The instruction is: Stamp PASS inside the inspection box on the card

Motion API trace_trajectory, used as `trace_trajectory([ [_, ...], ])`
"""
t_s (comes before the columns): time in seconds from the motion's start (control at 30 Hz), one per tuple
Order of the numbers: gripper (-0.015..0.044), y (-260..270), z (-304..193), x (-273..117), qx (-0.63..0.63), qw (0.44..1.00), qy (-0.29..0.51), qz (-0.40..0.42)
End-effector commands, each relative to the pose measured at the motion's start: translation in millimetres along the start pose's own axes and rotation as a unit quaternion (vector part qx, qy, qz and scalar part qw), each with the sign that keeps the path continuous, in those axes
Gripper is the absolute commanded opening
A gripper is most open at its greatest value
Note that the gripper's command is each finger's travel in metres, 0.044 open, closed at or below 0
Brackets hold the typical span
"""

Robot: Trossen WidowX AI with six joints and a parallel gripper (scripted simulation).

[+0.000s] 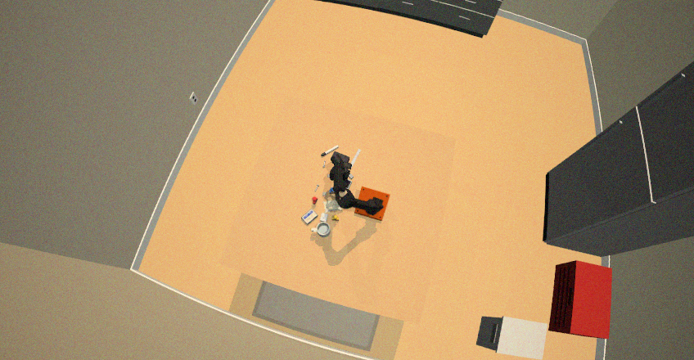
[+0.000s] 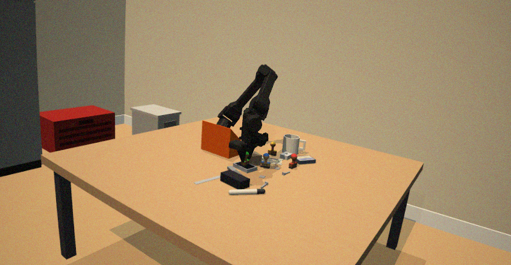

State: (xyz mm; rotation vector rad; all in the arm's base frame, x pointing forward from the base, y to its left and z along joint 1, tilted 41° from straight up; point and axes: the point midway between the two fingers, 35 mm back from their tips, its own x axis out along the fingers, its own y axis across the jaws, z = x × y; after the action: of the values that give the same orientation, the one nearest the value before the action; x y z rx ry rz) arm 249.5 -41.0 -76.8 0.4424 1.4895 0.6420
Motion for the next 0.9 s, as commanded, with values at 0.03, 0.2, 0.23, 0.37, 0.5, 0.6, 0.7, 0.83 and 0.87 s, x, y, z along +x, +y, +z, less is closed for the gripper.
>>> trace_trajectory([
  [0.03, 0.0, 0, 0, 1, 0.001, 1.0, -0.001, 0.001],
  [0.2, 0.0, 0, 0, 1, 0.001, 1.0, -0.001, 0.001],
  [0.23, 0.0, 0, 0, 0, 0.001, 1.0, -0.001, 0.001],
  [0.37, 0.0, 0, 1, -2, 0.001, 1.0, -0.001, 0.001],
  [0.5, 0.0, 0, 1, -4, 0.001, 1.0, -0.001, 0.001],
  [0.6, 0.0, 0, 1, -5, 0.001, 1.0, -0.001, 0.001],
  [0.7, 0.0, 0, 0, -7, 0.001, 1.0, -0.001, 0.001],
  [0.83, 0.0, 0, 0, -9, 0.001, 1.0, -0.001, 0.001],
  [0.87, 0.0, 0, 0, -9, 0.001, 1.0, -0.001, 0.001],
])
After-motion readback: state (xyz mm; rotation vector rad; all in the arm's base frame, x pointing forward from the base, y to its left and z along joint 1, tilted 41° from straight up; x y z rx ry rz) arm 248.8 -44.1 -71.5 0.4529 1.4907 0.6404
